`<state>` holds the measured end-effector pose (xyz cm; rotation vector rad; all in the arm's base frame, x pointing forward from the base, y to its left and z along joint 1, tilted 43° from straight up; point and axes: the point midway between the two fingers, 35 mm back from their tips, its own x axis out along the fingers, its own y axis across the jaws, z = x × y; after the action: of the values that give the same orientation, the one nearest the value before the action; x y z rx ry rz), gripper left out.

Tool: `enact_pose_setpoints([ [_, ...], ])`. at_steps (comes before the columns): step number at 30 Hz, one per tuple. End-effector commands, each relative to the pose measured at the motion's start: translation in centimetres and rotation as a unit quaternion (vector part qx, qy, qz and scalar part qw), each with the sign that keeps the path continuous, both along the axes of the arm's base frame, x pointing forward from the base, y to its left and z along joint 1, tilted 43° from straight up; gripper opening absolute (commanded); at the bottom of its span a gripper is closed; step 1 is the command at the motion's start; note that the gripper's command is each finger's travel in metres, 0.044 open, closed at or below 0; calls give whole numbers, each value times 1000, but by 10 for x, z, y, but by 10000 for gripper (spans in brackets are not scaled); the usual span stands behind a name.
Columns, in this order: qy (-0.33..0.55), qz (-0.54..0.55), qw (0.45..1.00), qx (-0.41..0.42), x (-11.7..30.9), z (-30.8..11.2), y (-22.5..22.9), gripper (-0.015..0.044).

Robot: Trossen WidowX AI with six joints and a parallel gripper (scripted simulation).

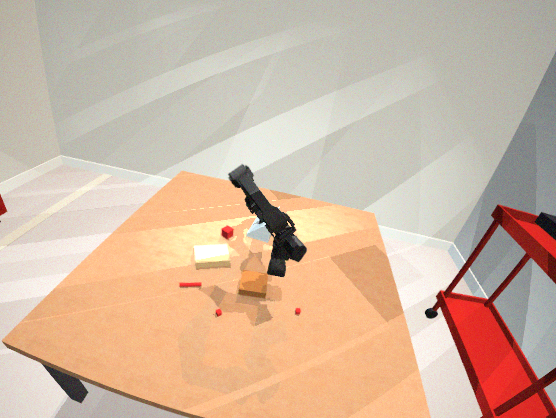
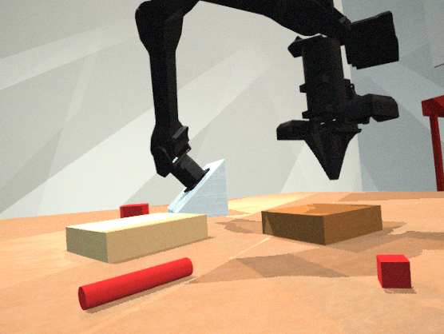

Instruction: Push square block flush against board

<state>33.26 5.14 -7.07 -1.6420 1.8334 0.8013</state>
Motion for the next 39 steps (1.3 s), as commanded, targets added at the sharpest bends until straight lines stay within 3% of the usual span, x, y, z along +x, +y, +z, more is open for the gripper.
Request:
enact_pose_setpoints([
  [1, 24, 23, 999, 4, -5, -4, 3, 0],
  [5, 24, 23, 999, 4, -5, -7, 1, 0],
  [10, 24, 23, 999, 3, -11, -45, -34, 0],
  [39, 24, 23, 999, 3, -7, -27, -54, 0],
])
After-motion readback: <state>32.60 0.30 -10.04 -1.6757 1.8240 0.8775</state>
